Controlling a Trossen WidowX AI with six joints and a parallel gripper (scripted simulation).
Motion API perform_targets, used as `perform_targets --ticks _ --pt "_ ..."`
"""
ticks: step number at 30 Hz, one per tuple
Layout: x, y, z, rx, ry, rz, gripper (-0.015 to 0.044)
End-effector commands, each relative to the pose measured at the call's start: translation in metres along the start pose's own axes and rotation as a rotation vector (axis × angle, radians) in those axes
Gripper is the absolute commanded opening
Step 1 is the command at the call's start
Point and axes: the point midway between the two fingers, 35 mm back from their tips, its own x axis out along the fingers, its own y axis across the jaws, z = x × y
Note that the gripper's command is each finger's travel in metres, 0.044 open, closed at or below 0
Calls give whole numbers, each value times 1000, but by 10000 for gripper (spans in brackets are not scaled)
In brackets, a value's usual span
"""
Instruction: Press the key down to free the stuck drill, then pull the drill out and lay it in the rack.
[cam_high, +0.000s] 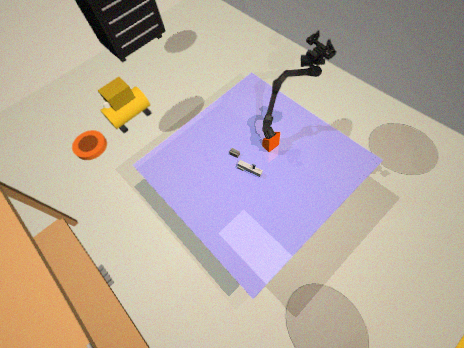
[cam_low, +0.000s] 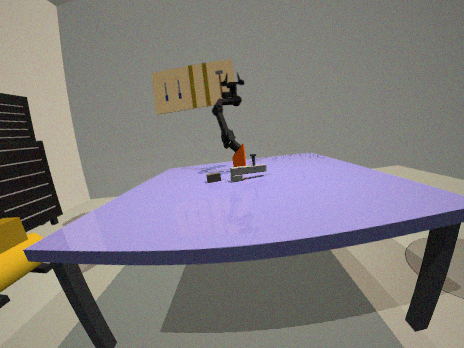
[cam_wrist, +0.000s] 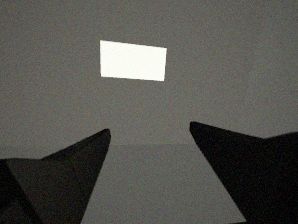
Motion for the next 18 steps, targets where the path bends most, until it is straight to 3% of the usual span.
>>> perform_targets --ticks 1,10,15,18 --pt "0 0 0 0 0 0 374" --pt "2 -4 1 -17 2 -5 138" --pt "24 -47 18 -195 24 -64 6" --pt "40 -83 36 -337 42 -122 0"
